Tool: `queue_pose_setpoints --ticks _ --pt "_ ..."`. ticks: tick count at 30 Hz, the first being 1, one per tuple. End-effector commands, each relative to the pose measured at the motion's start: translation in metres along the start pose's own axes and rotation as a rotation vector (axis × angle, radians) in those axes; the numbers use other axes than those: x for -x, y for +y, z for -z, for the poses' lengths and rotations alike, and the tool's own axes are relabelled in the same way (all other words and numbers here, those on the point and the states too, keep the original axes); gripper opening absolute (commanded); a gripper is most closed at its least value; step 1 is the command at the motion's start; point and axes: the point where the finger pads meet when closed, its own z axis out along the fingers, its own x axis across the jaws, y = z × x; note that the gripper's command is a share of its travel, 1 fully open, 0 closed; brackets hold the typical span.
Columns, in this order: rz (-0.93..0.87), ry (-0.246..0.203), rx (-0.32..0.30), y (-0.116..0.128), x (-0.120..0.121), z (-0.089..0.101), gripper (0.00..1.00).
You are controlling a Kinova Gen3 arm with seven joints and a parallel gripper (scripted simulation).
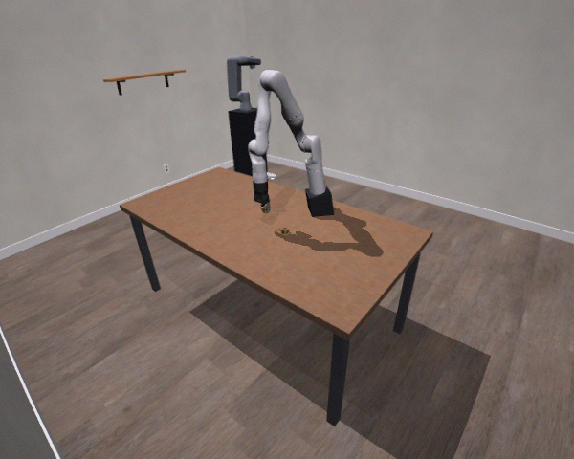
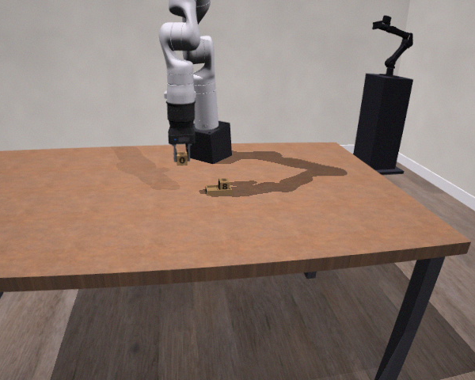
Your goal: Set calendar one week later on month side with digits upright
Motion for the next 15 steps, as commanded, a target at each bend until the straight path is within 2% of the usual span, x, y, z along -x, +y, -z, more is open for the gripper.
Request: queue_pose_setpoints --ticks 1,9,15 --pt "0.0 0.0 0.001 0.0 0.0 0.0 0.6" --pt "0.0 0.0 0.001 0.0 0.0 -0.002 0.6" --pt "0.0 0.0 0.001 0.0 0.0 -0.015 0.6"
